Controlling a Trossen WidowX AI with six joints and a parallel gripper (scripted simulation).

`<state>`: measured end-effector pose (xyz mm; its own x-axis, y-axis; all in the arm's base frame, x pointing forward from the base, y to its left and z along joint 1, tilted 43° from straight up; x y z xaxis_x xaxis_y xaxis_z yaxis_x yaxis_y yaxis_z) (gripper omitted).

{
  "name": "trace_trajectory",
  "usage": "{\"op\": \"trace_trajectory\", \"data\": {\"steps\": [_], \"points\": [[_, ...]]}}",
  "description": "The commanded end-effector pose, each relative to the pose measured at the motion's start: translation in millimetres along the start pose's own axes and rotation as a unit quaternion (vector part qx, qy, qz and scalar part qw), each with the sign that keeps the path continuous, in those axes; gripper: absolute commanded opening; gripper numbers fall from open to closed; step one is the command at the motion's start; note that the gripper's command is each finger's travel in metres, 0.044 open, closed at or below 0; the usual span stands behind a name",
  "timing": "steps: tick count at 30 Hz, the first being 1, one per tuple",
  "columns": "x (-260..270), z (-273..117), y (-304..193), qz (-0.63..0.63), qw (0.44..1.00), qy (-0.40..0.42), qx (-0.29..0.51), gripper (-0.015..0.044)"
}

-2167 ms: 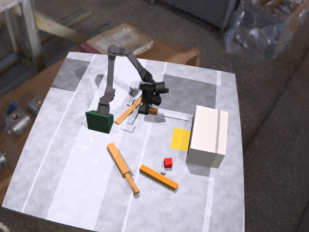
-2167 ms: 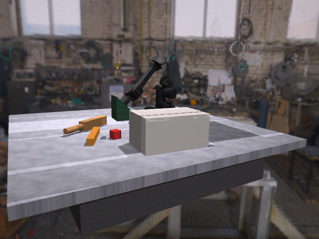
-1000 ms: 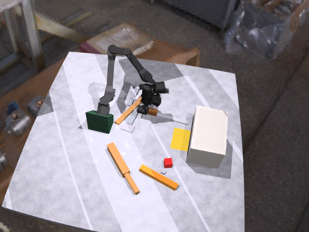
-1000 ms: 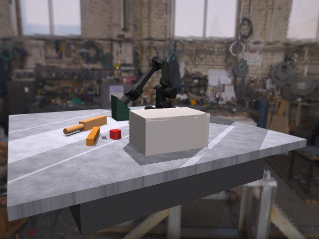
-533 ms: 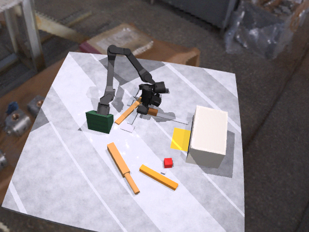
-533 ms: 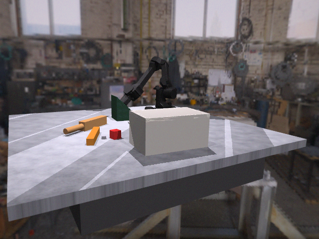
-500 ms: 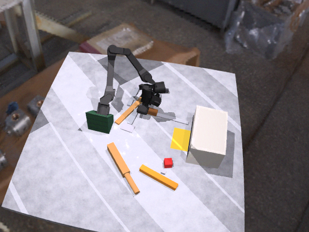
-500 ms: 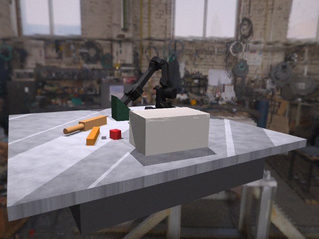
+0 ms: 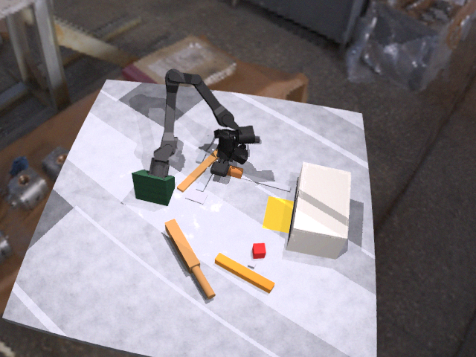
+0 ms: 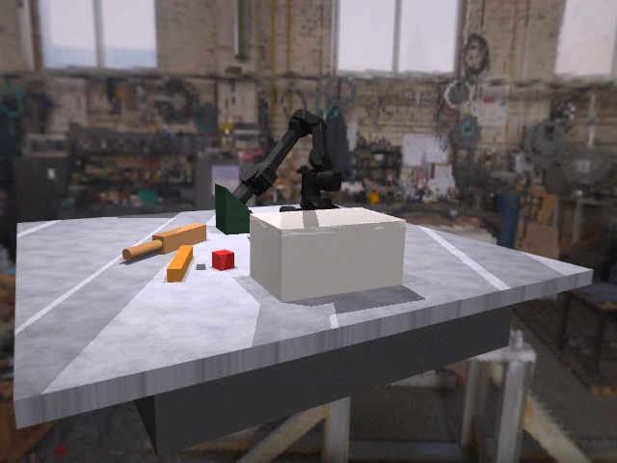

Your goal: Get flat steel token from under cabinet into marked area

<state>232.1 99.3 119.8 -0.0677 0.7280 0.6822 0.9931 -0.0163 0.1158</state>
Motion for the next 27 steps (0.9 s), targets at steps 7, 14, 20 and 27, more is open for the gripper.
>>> {"op": "trace_trajectory", "data": {"steps": [7,14,20,27], "points": [[-1,0,8,0.007,1.0,0.001,0.0,0.0],[-4,0,16,0.014,1.0,0.0,0.0,0.0],[-6,0,23,0.018,1.0,0.0,0.0,0.0],[-8,0,31,0.021,1.0,0.0,0.0,0.0]]}}
Point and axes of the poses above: the point midway between the two fingers, 35 mm back from their tips, its own z axis out along the fingers, its own x axis across the jaws, y = z × x, the point moved 6 cm from there along -z, back along the fingers, and after that the axes turned 12 degrees about -z, right-handed, at the moved point
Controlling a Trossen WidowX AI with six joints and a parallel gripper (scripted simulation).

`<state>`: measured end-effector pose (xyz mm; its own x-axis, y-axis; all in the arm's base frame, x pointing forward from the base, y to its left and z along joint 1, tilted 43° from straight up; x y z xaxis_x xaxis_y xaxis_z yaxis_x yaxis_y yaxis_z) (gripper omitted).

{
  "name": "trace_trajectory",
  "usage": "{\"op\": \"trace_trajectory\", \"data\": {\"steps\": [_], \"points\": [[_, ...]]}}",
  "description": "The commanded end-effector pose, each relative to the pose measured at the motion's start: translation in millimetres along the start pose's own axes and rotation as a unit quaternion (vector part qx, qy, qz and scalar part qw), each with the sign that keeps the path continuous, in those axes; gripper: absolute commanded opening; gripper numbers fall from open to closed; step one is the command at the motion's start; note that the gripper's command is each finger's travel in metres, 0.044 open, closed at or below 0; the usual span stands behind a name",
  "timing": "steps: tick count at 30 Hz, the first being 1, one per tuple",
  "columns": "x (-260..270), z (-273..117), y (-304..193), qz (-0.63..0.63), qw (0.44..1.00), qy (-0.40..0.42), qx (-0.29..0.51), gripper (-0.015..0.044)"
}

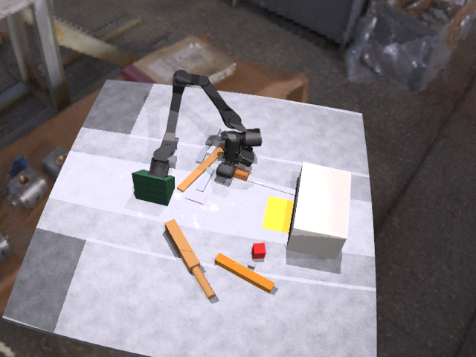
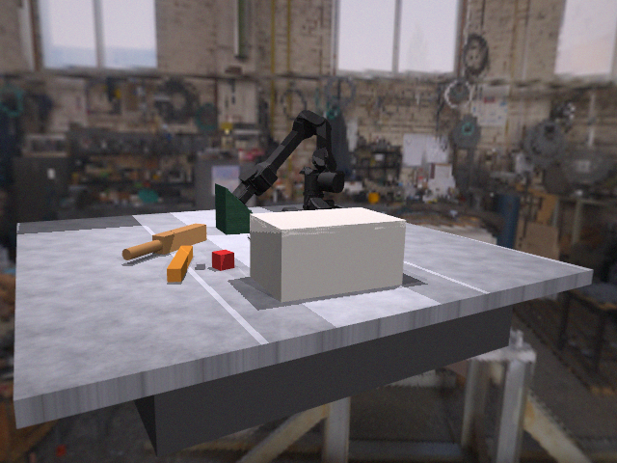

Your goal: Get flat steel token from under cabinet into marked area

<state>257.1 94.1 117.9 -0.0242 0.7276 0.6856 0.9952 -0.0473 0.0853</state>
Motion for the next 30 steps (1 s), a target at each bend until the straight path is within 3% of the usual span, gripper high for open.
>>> {"op": "trace_trajectory", "data": {"steps": [1,30], "points": [[-1,0,7,0.0,1.0,0.0,-0.001,0.0],[-9,-1,42,0.003,1.0,0.0,-0.002,0.0]]}}
Point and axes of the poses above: the point midway between the two fingers, 35 mm back from their tips, its own z axis out along the fingers, its own x axis across the jaws, y = z × x, the point moved 6 cm from there along -z, back along the fingers, and after that the axes turned 12 degrees about -z, right-handed, at the moved point
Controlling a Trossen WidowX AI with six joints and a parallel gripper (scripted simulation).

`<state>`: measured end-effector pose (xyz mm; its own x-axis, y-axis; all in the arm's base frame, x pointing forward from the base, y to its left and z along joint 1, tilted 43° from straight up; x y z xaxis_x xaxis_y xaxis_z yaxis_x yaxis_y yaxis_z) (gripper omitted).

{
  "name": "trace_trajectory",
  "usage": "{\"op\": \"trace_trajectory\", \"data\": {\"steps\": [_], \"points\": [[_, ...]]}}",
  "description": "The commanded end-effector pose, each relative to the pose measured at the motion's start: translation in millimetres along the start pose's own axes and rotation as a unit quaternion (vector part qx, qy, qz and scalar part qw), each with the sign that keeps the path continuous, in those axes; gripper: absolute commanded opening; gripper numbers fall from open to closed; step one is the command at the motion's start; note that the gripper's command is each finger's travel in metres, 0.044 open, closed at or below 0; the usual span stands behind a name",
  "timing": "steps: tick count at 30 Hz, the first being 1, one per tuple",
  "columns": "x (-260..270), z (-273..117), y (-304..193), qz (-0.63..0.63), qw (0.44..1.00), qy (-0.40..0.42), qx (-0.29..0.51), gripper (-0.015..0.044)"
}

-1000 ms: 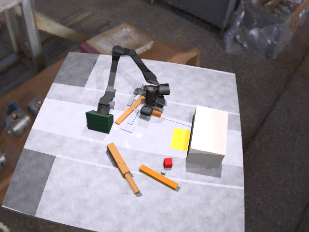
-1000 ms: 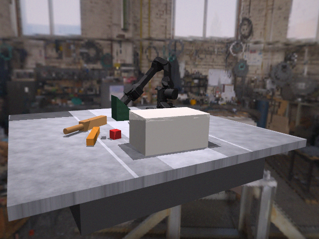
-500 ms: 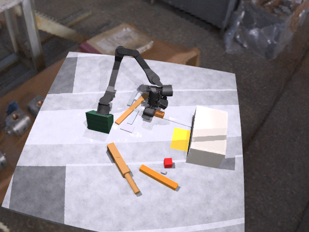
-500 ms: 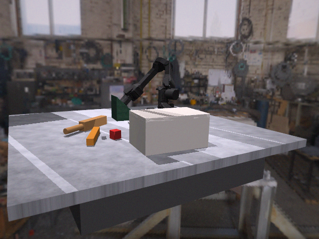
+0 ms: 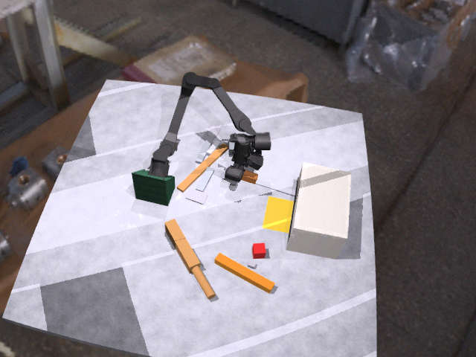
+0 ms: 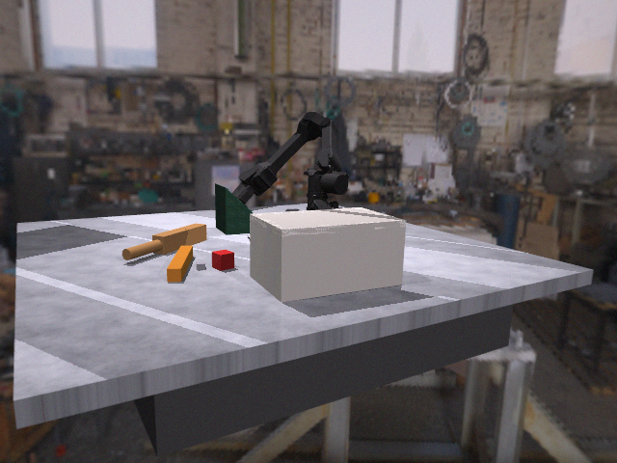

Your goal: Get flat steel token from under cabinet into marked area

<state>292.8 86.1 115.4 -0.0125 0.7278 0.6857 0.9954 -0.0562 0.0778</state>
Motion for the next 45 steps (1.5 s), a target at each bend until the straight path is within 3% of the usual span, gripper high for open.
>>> {"op": "trace_trajectory", "data": {"steps": [1,45], "points": [[-1,0,7,-0.003,1.0,0.0,-0.001,0.0],[-12,-1,56,-0.003,1.0,0.0,-0.002,0.0]]}}
Point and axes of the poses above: the point midway between the two fingers, 35 mm back from their tips, its own z axis out along the fingers, its own x axis across the jaws, y = z × x, the point moved 6 cm from there along -z, back along the fingers, and after that the axes turned 12 degrees about -z, right-handed, at the moved point
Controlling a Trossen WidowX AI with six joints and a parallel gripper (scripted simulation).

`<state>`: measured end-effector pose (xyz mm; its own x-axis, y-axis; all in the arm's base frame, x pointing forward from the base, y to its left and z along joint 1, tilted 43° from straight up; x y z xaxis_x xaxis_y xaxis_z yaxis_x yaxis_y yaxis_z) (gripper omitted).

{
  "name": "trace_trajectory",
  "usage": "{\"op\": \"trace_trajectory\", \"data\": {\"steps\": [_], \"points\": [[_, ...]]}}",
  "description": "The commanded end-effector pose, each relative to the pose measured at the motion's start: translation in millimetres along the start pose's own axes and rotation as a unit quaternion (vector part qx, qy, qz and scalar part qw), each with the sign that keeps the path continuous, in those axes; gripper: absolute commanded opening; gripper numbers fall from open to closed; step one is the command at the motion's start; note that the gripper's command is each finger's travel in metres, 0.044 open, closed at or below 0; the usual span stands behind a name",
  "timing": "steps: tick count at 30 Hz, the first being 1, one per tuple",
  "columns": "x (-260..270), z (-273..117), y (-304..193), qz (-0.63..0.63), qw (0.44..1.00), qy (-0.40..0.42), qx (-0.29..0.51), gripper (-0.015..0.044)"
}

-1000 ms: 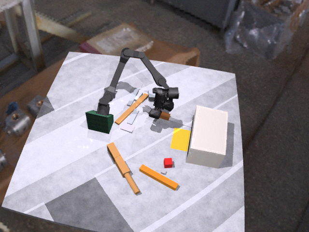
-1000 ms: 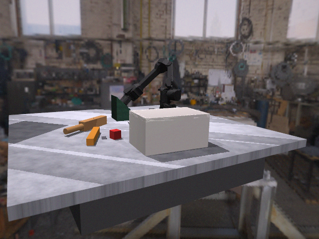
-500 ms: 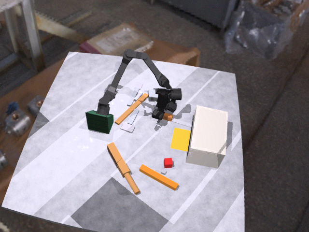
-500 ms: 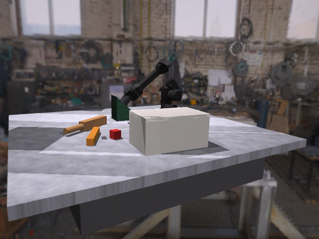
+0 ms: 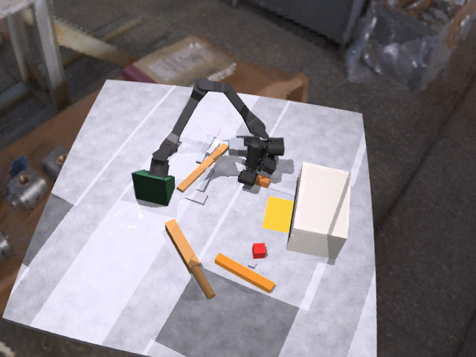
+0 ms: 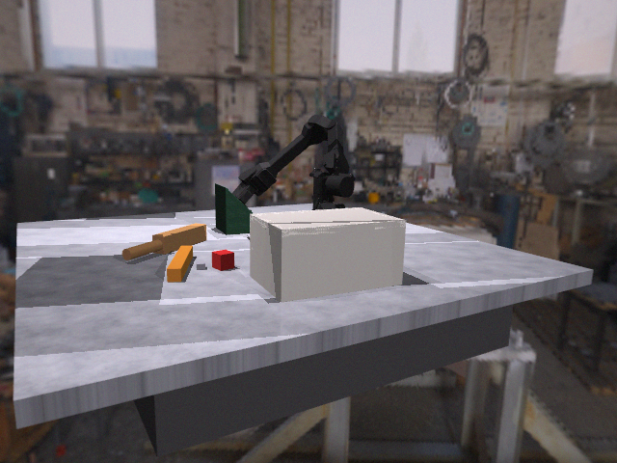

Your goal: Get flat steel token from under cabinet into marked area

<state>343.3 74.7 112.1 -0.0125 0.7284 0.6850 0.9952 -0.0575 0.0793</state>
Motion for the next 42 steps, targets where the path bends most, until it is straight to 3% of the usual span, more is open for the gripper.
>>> {"op": "trace_trajectory", "data": {"steps": [1,42], "points": [[-1,0,7,-0.003,1.0,0.001,-0.001,0.0],[-10,-1,47,-0.004,1.0,0.0,-0.002,0.0]]}}
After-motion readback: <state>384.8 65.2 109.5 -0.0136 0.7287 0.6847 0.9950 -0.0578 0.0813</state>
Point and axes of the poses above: the point midway between the two fingers, 35 mm back from their tips, its own z axis out along the fingers, its own x axis across the jaws, y = z × x, the point moved 6 cm from there along -z, back along the fingers, and after that the axes turned 12 degrees about -z, right-handed, at the moved point
